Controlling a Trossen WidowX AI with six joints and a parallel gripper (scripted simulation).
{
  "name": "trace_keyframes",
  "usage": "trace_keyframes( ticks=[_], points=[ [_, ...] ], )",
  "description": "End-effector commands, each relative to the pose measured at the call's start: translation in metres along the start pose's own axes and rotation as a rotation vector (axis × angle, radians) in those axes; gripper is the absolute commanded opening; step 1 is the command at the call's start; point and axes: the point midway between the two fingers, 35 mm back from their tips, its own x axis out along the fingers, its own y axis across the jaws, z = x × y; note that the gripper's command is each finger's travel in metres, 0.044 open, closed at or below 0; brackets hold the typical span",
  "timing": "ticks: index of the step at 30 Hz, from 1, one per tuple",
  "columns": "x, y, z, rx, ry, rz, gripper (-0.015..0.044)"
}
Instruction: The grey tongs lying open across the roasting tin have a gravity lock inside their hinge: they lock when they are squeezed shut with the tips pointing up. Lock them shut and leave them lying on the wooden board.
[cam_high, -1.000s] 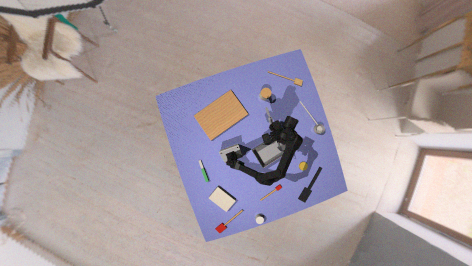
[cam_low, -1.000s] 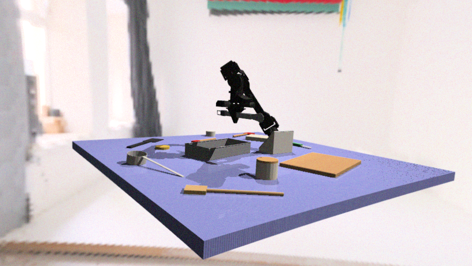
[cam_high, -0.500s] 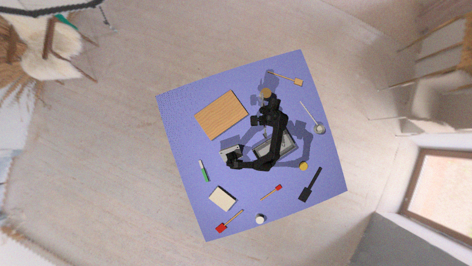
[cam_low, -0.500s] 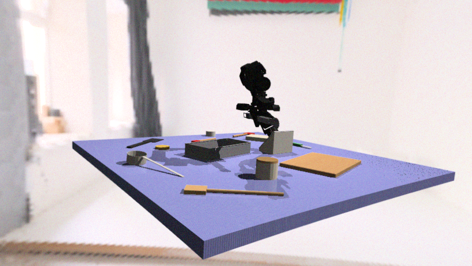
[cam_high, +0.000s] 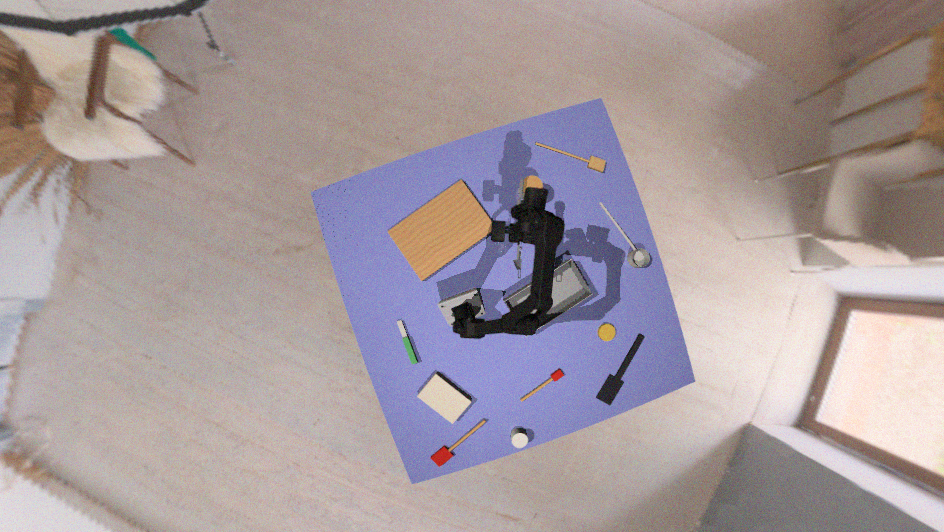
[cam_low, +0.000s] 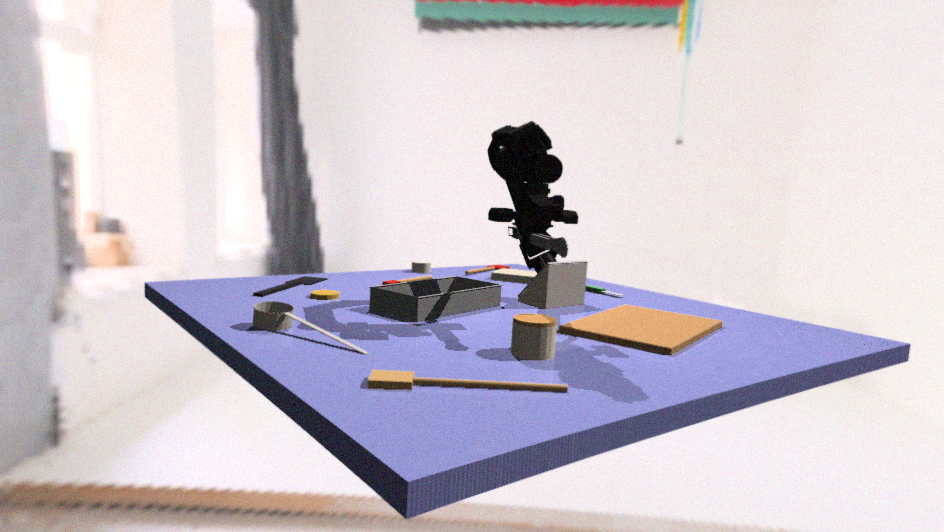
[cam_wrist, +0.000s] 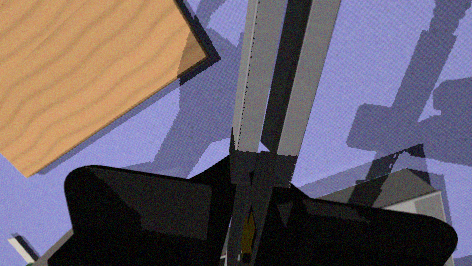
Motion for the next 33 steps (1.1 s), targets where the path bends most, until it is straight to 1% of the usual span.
trace_keyframes(
  ticks=[1,17,33],
  points=[
    [-0.007,0.028,0.012,0.044,-0.021,-0.002,-0.015],
    [-0.016,0.148,0.036,0.326,-0.038,0.019,-0.015],
    [-0.004,0.265,0.03,0.621,-0.012,0.017,-0.015]
  ],
)
